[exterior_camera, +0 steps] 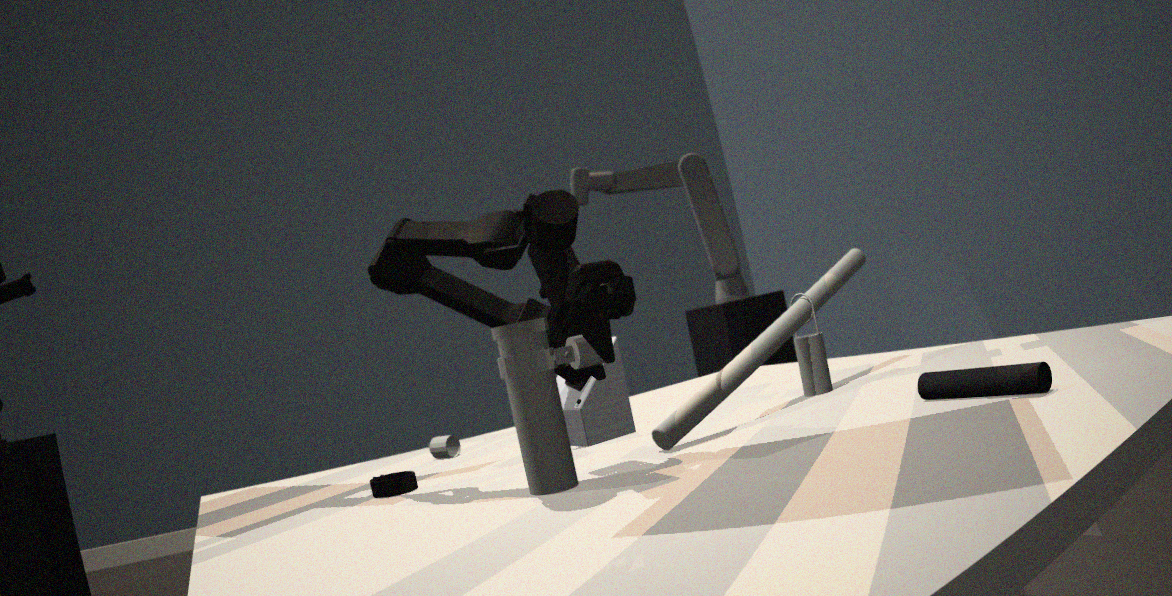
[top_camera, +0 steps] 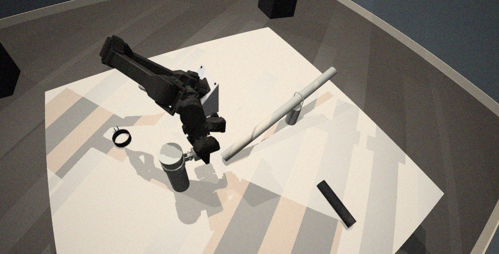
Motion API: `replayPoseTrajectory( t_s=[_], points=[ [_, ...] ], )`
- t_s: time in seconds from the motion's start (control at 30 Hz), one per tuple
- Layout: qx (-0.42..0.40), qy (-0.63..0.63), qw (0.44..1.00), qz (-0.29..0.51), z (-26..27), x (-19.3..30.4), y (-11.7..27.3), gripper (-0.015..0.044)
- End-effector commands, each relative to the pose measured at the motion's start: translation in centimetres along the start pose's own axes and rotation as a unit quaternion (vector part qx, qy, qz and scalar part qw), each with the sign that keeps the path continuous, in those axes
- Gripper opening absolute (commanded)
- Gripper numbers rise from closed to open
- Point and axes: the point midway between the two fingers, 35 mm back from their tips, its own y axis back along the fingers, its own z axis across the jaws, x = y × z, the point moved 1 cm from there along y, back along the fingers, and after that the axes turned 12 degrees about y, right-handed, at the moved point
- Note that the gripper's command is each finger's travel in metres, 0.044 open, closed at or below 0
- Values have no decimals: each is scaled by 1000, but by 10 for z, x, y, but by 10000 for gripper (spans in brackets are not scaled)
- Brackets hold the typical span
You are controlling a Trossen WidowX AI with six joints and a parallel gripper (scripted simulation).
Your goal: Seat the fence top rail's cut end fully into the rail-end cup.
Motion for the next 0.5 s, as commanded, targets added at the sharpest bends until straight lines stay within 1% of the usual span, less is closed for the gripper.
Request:
replayPoseTrajectory(
  t_s=[0.0,0.47],
  points=[
    [2,20,1000,-9,3,-1,2,0],
    [8,73,997,-39,13,-1,7,0]
  ],
)
